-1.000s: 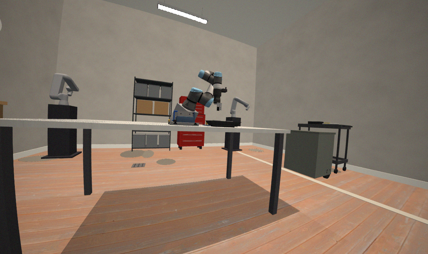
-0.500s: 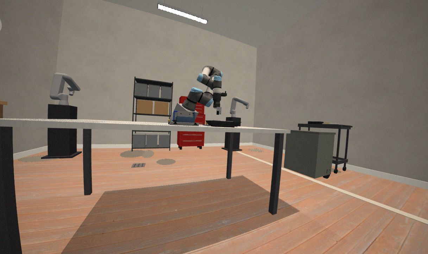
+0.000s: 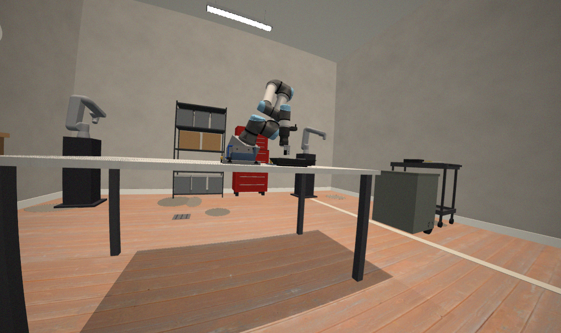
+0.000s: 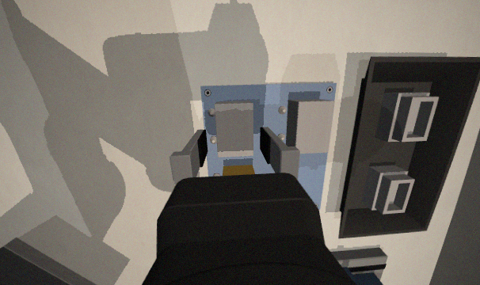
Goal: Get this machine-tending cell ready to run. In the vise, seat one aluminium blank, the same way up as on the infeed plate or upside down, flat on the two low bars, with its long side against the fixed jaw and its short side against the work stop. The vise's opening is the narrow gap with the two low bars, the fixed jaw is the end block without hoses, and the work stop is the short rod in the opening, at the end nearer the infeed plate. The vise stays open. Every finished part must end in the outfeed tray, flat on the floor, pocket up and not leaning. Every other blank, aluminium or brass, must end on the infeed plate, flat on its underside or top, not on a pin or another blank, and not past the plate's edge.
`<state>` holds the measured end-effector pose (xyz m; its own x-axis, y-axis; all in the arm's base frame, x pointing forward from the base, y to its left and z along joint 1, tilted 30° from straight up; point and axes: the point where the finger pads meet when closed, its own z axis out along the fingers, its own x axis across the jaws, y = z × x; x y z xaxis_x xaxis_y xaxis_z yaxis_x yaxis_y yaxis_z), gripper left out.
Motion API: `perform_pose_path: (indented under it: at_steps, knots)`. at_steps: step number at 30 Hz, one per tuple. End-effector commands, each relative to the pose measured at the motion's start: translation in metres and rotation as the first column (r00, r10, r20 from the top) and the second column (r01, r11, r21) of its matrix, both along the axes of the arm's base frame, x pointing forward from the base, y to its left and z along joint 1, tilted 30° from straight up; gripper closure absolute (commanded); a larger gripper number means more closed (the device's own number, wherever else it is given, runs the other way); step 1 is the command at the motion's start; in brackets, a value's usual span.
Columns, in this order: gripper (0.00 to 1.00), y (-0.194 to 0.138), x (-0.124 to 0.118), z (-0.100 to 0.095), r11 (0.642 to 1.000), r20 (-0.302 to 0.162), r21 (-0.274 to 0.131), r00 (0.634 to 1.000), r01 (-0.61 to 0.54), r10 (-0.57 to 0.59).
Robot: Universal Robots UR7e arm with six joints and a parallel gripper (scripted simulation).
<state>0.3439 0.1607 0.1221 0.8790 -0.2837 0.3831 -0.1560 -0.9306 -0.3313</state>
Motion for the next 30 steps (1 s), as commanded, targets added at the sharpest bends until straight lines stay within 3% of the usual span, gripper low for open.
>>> perform_pose_path:
  at_steps: [1,30]
  knots:
    - [0.00,0.003,0.007,-0.008,1.000,0.002,-0.006,1.000,0.004,-0.004]
    - [0.00,0.006,0.013,-0.021,1.000,0.002,-0.006,1.000,0.004,-0.004]
